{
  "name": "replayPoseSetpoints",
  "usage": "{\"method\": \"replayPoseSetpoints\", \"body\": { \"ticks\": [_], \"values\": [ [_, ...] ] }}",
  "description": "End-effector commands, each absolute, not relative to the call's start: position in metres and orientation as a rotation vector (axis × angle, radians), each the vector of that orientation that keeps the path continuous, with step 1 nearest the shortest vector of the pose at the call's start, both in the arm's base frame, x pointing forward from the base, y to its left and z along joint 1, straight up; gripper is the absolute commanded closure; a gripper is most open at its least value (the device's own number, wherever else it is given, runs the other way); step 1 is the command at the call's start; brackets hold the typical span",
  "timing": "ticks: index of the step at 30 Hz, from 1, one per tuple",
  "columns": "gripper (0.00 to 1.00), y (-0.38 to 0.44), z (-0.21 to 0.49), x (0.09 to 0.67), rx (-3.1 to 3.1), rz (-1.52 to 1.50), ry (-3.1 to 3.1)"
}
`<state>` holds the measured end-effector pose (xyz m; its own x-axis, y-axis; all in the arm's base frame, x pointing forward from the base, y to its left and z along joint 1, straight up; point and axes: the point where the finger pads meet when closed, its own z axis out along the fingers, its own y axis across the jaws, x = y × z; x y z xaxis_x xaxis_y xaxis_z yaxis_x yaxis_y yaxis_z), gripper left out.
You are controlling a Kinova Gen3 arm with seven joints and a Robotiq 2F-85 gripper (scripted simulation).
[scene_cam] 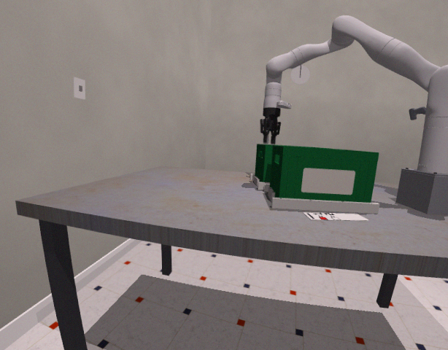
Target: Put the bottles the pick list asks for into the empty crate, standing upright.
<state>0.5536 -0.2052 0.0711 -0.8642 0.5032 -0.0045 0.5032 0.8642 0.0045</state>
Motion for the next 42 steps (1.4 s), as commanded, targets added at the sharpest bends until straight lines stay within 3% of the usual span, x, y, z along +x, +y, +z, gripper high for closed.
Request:
{"method": "replayPoseSetpoints", "body": {
  "ticks": [1,42],
  "values": [
    [0.33,-0.205,0.070,0.554,0.817,0.004,3.025],
    [0.33,-0.205,0.033,0.555,0.817,0.004,3.025]
  ]
}}
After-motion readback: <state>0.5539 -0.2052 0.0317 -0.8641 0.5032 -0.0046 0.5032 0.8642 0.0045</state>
